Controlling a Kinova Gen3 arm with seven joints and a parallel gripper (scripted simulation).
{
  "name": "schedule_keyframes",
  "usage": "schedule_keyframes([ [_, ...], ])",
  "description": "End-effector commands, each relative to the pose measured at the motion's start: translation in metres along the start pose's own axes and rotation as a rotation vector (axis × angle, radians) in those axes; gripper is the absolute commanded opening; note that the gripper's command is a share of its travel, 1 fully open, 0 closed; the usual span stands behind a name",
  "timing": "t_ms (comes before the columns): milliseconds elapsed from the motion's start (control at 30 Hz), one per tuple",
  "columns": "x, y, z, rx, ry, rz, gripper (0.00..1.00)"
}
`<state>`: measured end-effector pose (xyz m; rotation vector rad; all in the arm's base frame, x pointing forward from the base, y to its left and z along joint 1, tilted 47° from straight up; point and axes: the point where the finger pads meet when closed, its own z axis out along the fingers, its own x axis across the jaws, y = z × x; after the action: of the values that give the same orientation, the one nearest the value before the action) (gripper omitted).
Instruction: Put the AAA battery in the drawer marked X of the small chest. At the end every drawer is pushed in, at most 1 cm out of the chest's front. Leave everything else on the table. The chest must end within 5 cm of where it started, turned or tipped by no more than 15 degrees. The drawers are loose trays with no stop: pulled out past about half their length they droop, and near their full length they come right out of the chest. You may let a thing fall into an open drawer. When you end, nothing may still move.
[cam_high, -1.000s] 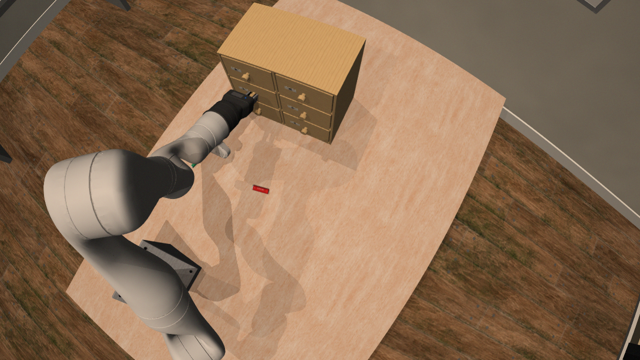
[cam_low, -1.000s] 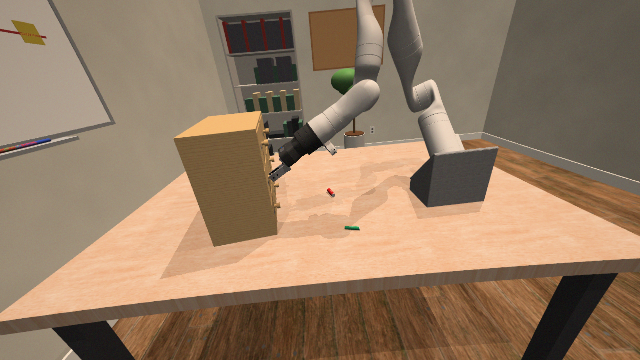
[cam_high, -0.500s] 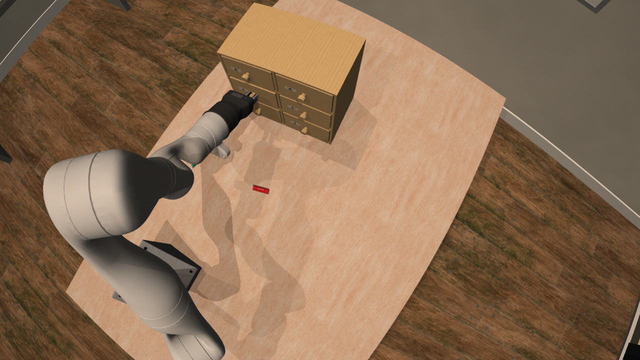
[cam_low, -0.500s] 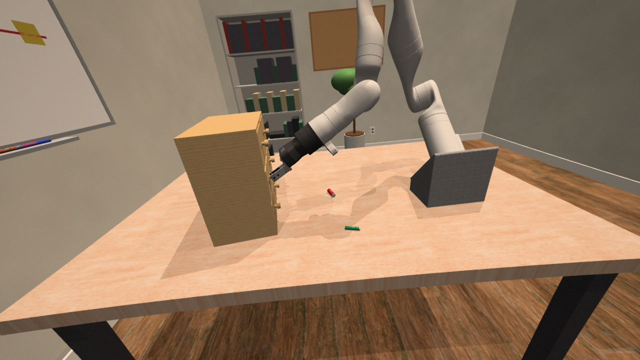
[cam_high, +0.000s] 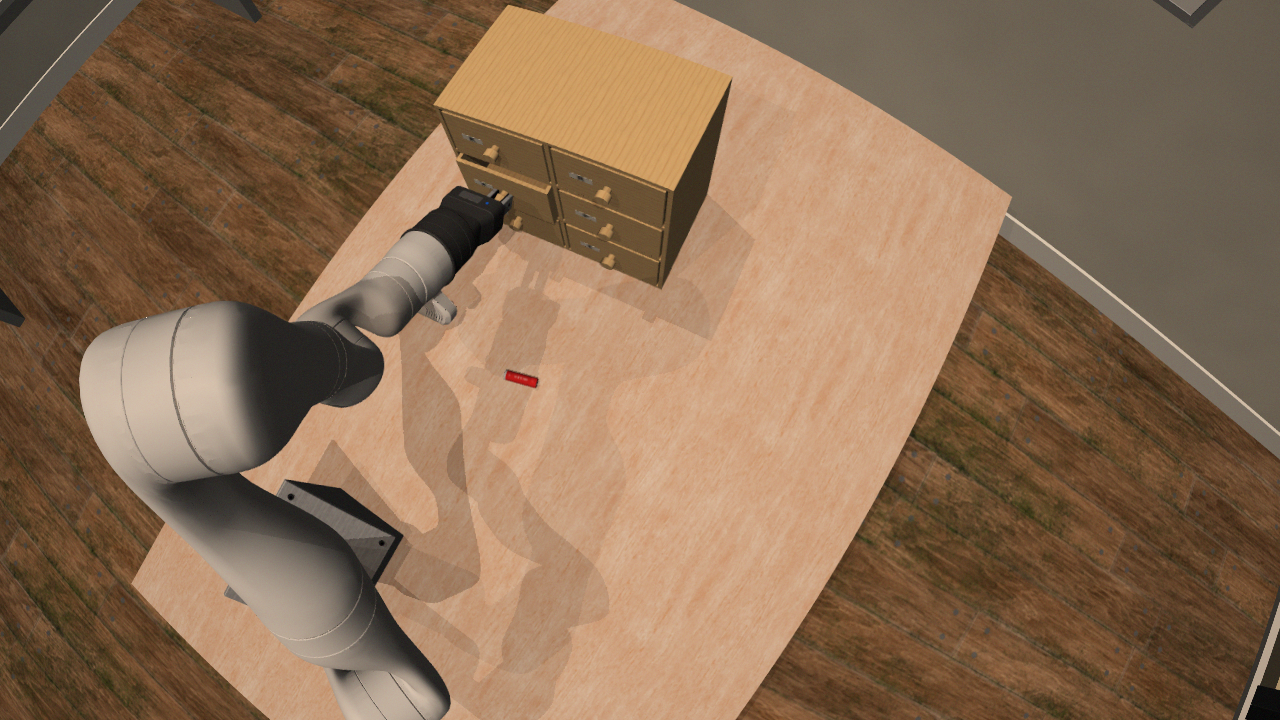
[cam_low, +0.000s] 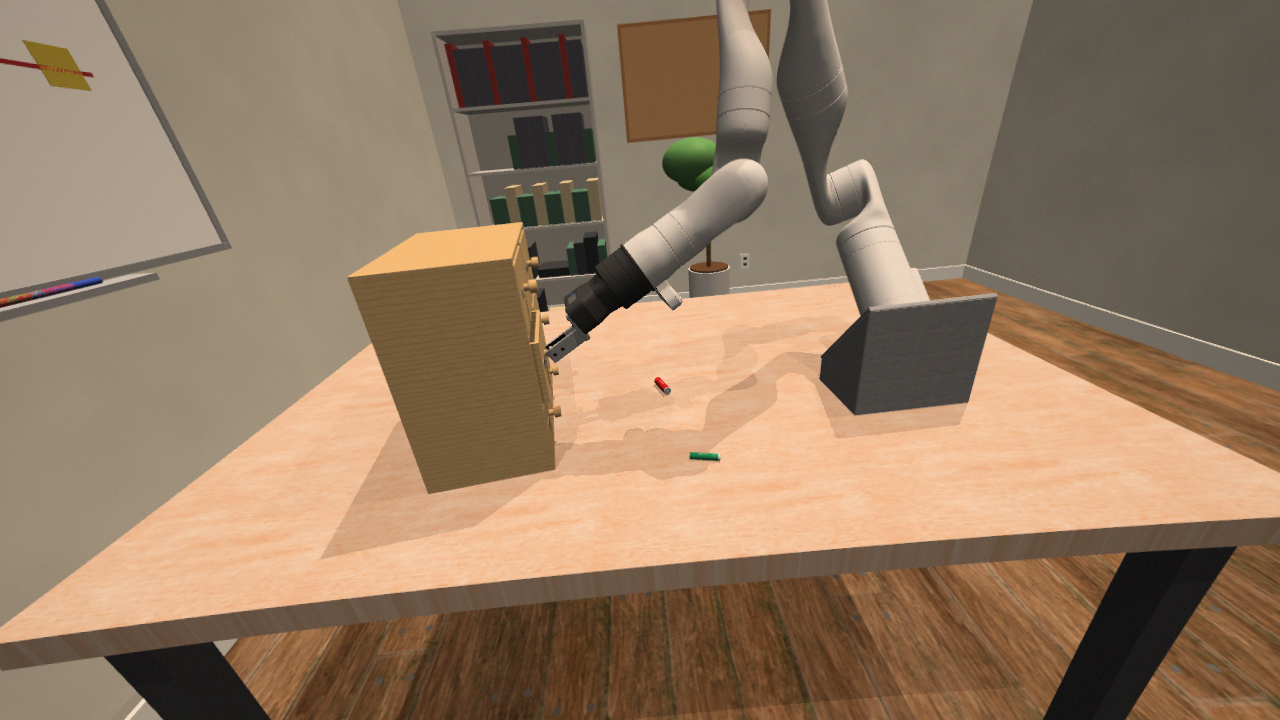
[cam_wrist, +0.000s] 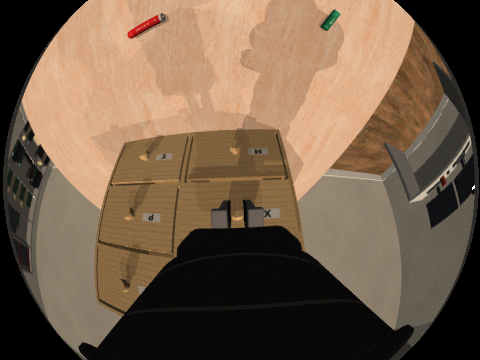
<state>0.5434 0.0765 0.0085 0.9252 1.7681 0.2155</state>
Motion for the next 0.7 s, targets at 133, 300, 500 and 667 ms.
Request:
schedule_keyframes([
  [133,0.001,-0.002,-0.006,-0.002,0.002,-0.001,0.37],
  [300,0.001,-0.006,-0.012,-0.002,0.002,-0.001,0.37],
  [500,0.001,-0.009,-0.018,-0.002,0.002,-0.001,0.37],
  [667,0.001,-0.012,-0.023,-0.002,0.002,-0.001,0.37],
])
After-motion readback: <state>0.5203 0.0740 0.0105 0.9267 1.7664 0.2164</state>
